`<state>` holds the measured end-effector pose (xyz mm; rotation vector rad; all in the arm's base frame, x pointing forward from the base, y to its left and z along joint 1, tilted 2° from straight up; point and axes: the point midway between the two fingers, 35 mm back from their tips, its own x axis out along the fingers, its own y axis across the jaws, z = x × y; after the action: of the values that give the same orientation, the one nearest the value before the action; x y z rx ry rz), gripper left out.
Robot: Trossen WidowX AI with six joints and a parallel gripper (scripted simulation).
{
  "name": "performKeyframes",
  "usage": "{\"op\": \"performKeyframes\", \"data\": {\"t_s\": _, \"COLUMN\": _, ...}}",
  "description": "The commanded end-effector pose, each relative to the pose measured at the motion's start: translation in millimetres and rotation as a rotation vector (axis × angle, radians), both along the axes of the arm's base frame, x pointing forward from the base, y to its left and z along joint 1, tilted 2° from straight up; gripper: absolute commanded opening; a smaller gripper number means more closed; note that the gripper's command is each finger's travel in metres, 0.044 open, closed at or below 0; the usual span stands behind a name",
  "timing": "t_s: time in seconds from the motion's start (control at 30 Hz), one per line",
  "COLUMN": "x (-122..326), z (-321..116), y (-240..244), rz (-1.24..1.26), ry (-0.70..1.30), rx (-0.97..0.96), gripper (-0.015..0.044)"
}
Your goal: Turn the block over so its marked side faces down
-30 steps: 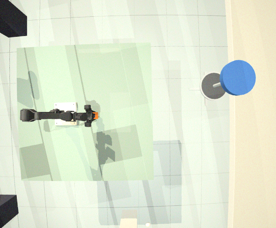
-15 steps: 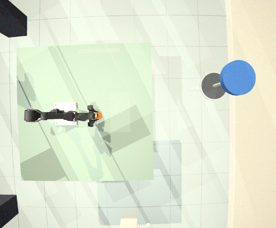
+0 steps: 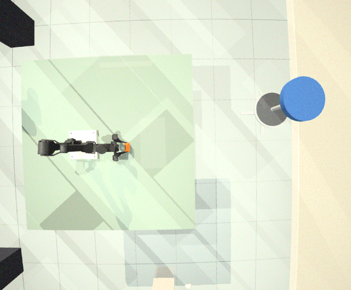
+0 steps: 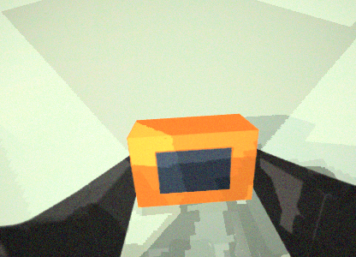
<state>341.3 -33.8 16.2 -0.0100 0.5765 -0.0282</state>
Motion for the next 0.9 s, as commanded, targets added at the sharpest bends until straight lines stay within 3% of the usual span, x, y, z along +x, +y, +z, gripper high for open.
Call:
{"op": "performKeyframes", "data": {"t_s": 0.0, "x": -8.8, "z": -8.6, "y": 1.2, "rz": -0.001, "ry": -0.012, "rx": 0.007, "gripper": 0.0000}}
{"op": "performKeyframes", "data": {"t_s": 0.4, "x": -25.7, "z": 0.7, "y": 3.4, "rz": 0.005, "ry": -0.167, "rx": -0.001, "gripper": 0.0000}}
{"op": "performKeyframes", "data": {"t_s": 0.87, "x": -27.2, "z": 4.8, "y": 3.6, "rz": 0.006, "ry": -0.204, "rx": -0.002, "gripper": 0.0000}}
